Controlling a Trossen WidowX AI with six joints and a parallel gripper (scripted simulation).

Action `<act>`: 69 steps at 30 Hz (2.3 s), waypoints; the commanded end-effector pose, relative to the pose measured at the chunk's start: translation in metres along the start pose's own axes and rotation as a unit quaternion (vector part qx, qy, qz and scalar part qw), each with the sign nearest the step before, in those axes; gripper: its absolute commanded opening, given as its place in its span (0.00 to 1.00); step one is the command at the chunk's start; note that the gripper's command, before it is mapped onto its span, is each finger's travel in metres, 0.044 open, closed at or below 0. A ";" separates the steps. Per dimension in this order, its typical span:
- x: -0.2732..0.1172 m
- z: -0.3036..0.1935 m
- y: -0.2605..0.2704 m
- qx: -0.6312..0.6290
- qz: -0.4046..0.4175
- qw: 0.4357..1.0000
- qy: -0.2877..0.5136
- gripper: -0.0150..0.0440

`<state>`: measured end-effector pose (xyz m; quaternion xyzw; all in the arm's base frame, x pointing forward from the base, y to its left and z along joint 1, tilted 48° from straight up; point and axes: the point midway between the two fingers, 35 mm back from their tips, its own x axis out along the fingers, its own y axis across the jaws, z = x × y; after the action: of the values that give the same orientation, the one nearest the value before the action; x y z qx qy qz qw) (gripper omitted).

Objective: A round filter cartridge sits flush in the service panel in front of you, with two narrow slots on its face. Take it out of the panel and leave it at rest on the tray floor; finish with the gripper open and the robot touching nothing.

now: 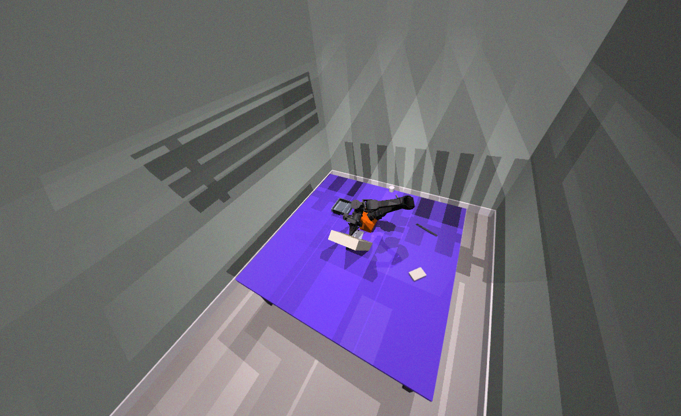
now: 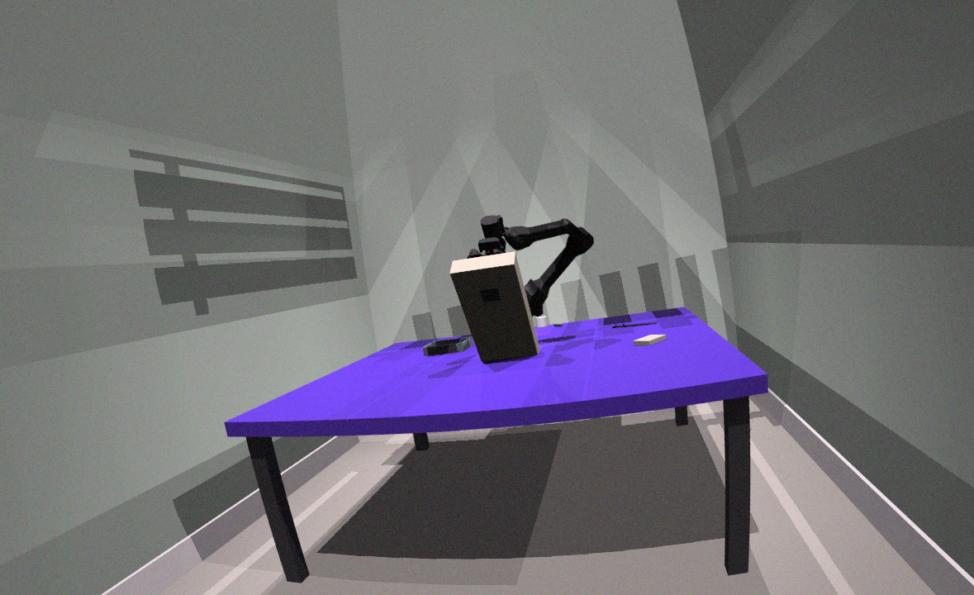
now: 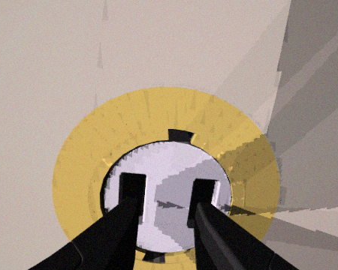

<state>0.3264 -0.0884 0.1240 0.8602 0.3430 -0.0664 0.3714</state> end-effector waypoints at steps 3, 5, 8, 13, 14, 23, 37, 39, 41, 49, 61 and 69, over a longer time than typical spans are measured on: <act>0.000 0.001 -0.001 0.003 0.000 1.000 -0.002 0.41; 0.000 0.001 0.000 0.003 0.000 1.000 -0.002 0.41; 0.000 0.001 0.000 0.003 0.000 1.000 -0.002 0.41; 0.000 0.001 0.001 0.003 0.000 1.000 -0.002 0.41; 0.000 0.001 0.001 0.003 0.000 1.000 -0.002 0.41; 0.003 0.001 0.001 0.003 0.000 1.000 -0.002 0.41; 0.004 0.001 0.000 0.003 0.000 1.000 -0.002 0.41; 0.006 0.001 0.000 0.003 0.000 1.000 -0.001 0.41; 0.007 0.001 0.000 0.003 0.000 1.000 -0.001 0.41; 0.014 0.001 0.000 0.003 0.000 1.000 -0.001 0.41; 0.018 0.001 0.000 0.003 0.000 1.000 -0.001 0.41; 0.020 0.001 0.000 0.003 0.000 1.000 -0.001 0.41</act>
<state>0.3386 -0.0817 0.1182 0.8634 0.3398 -0.0651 0.3673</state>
